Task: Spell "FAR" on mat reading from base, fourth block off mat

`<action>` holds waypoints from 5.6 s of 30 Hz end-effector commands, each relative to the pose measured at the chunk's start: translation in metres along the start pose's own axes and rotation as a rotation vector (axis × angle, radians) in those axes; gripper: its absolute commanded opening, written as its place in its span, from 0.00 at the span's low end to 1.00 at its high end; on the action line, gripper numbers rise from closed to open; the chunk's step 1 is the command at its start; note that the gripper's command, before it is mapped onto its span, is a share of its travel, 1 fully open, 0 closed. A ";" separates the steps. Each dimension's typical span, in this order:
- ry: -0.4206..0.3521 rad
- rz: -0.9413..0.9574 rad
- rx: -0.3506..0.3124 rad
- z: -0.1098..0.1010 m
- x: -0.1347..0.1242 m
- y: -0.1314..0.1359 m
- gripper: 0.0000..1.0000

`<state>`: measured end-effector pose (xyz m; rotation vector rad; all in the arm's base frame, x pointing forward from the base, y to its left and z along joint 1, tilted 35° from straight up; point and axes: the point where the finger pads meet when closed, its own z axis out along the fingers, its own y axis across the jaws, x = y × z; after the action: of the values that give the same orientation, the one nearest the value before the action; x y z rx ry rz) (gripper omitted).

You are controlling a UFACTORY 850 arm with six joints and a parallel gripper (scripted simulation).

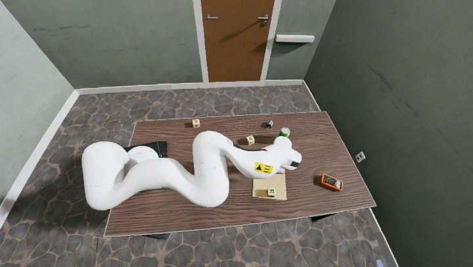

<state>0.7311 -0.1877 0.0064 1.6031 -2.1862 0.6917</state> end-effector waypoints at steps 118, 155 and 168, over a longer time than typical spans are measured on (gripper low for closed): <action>-0.001 0.001 0.002 0.002 0.001 -0.002 0.65; -0.001 0.001 0.002 -0.087 0.001 -0.002 0.65; -0.001 0.001 0.002 -0.088 0.001 -0.002 1.00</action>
<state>0.7310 -0.1393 0.0781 1.6026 -2.1864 0.6917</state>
